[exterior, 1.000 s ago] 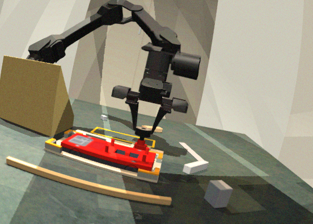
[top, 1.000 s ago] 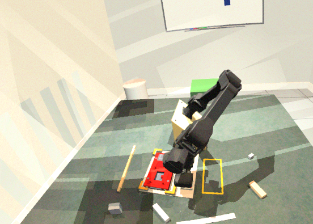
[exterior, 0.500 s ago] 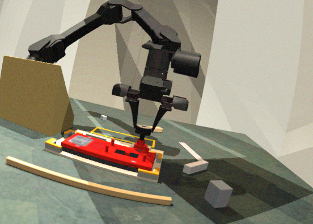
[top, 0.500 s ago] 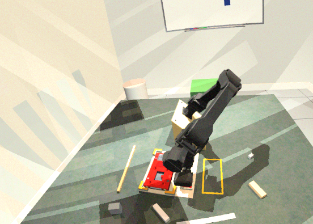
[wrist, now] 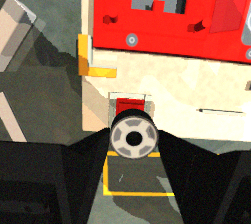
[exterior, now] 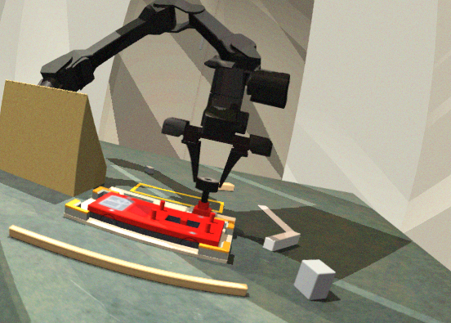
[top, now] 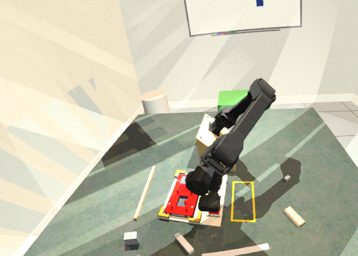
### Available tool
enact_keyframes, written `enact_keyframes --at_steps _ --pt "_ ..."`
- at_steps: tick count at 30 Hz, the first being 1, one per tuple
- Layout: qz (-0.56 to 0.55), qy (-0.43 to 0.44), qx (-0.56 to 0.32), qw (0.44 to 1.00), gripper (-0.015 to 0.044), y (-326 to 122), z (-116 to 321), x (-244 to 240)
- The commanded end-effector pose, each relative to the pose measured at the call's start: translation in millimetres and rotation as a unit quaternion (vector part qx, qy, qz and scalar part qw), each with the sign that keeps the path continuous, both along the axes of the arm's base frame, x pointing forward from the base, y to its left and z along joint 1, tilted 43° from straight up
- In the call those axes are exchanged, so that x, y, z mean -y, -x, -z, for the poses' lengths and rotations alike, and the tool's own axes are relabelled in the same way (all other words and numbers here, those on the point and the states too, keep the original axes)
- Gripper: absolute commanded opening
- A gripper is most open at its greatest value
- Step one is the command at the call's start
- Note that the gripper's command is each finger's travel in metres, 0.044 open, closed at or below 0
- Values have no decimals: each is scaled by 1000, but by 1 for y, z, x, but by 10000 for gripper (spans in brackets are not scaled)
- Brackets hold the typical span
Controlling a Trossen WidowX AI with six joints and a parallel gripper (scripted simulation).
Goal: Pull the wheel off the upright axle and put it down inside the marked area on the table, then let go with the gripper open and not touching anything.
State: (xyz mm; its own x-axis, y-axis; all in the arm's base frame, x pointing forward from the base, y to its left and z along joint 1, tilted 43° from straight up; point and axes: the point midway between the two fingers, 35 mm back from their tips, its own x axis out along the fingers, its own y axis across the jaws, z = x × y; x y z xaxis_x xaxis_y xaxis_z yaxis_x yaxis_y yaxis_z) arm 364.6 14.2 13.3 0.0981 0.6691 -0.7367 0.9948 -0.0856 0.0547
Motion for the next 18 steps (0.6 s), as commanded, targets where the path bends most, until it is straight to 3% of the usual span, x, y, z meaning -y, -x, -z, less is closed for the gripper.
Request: enact_keyframes --at_steps 1,18 --pt "-1 0 3 1000 0 0 -2 2" --pt "0 -1 4 1000 0 0 -6 5"
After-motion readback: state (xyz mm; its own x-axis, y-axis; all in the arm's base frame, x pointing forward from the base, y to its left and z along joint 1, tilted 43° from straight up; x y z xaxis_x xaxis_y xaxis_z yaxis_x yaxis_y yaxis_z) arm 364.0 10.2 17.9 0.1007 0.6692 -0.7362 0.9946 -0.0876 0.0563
